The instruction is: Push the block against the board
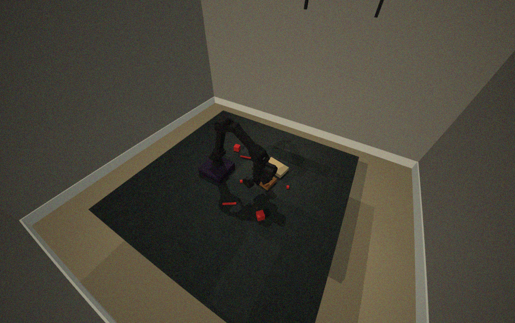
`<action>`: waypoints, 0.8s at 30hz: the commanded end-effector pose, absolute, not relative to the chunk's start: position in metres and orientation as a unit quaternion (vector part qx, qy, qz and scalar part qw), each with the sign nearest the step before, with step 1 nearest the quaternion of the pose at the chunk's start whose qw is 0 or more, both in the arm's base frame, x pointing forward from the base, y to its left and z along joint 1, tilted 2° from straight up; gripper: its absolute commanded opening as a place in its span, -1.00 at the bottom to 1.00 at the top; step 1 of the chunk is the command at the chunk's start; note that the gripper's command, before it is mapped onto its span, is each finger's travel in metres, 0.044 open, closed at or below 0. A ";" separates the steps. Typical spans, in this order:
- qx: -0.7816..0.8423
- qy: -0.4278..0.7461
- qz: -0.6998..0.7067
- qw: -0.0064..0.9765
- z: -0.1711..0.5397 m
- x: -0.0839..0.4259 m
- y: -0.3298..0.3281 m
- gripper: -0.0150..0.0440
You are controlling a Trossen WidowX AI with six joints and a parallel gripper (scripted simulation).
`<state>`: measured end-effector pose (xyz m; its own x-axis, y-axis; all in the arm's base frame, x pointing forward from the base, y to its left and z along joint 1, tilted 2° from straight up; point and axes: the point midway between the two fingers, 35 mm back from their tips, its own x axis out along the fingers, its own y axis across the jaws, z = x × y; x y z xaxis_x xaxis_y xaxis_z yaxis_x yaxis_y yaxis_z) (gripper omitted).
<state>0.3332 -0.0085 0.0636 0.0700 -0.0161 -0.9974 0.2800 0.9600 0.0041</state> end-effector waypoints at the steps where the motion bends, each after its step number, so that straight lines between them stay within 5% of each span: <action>1: 0.046 0.681 -0.054 0.729 0.063 0.333 -0.007 -0.49; 24: -0.148 0.671 0.129 0.715 0.059 0.333 -0.002 -0.49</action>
<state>0.3331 -0.0027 0.0629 0.0706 -0.0153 -0.9974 -0.3259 0.9446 -0.0375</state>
